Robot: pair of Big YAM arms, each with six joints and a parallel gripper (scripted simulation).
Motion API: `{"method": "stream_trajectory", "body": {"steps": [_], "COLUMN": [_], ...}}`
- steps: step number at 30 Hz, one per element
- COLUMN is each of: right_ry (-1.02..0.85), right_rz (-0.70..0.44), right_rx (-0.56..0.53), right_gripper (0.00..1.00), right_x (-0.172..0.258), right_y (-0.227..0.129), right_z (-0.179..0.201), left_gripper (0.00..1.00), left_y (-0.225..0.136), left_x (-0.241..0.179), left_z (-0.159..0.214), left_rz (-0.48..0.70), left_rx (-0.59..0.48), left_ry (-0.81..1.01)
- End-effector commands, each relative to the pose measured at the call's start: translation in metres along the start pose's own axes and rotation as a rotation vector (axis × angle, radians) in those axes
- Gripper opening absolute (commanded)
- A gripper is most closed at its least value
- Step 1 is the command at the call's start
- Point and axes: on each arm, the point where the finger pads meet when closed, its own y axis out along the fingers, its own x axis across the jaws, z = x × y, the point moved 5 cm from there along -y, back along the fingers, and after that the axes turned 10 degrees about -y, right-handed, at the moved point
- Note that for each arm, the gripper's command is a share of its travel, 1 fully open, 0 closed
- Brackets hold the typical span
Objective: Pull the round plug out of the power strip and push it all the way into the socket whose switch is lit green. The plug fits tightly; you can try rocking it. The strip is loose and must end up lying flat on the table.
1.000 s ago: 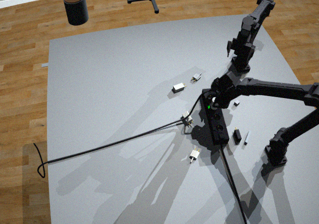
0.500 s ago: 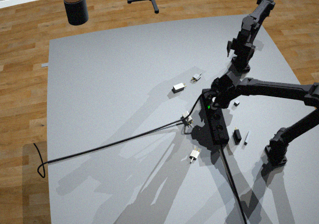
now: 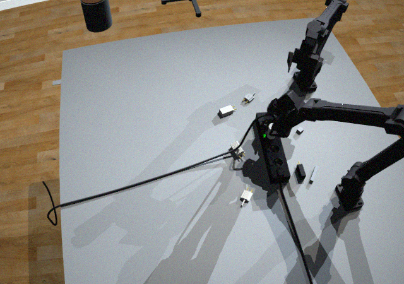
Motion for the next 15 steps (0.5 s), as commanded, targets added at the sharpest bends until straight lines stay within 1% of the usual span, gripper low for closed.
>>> {"method": "stream_trajectory", "body": {"steps": [1, 4, 6, 8, 12, 15], "right_ry": [-0.017, -0.017, -0.017, -0.017, -0.017, -0.017], "right_rz": [0.006, 0.006, 0.006, 0.006, 0.006, 0.006], "right_rx": [-0.078, -0.078, -0.078, -0.078, -0.078, -0.078], "right_gripper": [1.0, 1.0, 1.0, 1.0, 1.0, 1.0], "right_x": [-0.006, -0.006, -0.006, -0.006, -0.006, -0.006], "right_y": [-0.012, -0.012, -0.012, -0.012, -0.012, -0.012], "right_z": [-0.044, -0.044, -0.044, -0.044, -0.044, -0.044], "left_gripper": [0.33, 0.33, 0.33, 0.33, 0.33, 0.33], "left_y": [-0.009, -0.003, -0.001, 0.004, 0.003, 0.004], "left_x": [-0.013, -0.006, -0.005, -0.001, -0.001, 0.001], "left_z": [-0.02, -0.003, 0.0, 0.003, -0.007, -0.013], "left_rz": [0.027, 0.01, 0.007, -0.004, -0.001, 0.005], "left_rx": [-0.039, -0.029, -0.03, -0.007, 0.001, 0.029], "left_ry": [-0.021, -0.014, -0.012, -0.014, -0.028, -0.029]}}
